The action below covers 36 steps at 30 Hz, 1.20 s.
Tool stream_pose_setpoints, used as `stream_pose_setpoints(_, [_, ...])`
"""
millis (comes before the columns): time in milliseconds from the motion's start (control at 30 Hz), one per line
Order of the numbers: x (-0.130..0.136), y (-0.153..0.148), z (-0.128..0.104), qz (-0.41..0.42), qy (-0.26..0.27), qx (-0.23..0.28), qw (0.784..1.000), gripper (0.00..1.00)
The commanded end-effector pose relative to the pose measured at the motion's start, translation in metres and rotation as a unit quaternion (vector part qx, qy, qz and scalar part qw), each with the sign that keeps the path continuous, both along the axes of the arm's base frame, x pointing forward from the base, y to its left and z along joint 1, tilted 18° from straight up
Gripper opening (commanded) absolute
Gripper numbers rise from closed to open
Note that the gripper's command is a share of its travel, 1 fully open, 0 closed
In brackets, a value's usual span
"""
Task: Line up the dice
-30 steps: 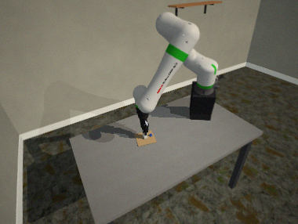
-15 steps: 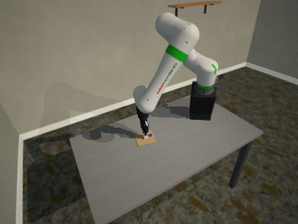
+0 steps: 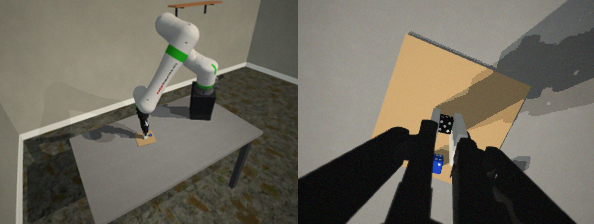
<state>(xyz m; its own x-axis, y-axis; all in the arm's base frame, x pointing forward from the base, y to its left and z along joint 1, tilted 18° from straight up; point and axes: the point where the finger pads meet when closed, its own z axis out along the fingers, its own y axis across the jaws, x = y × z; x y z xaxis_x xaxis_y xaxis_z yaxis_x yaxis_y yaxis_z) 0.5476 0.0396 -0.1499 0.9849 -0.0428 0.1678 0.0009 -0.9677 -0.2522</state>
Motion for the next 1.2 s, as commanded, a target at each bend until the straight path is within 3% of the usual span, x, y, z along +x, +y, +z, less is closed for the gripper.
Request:
stream_pose_setpoints(0, [0.0002,-0.0001,0.0001,0.0,0.0,0.0,1.0,0.07])
stream_pose_setpoints(933, [0.0002,-0.0001,0.0001,0.0,0.0,0.0,1.0,0.07])
stream_pose_setpoints(1167, [0.0002,-0.0001,0.0001,0.0,0.0,0.0,1.0,0.14])
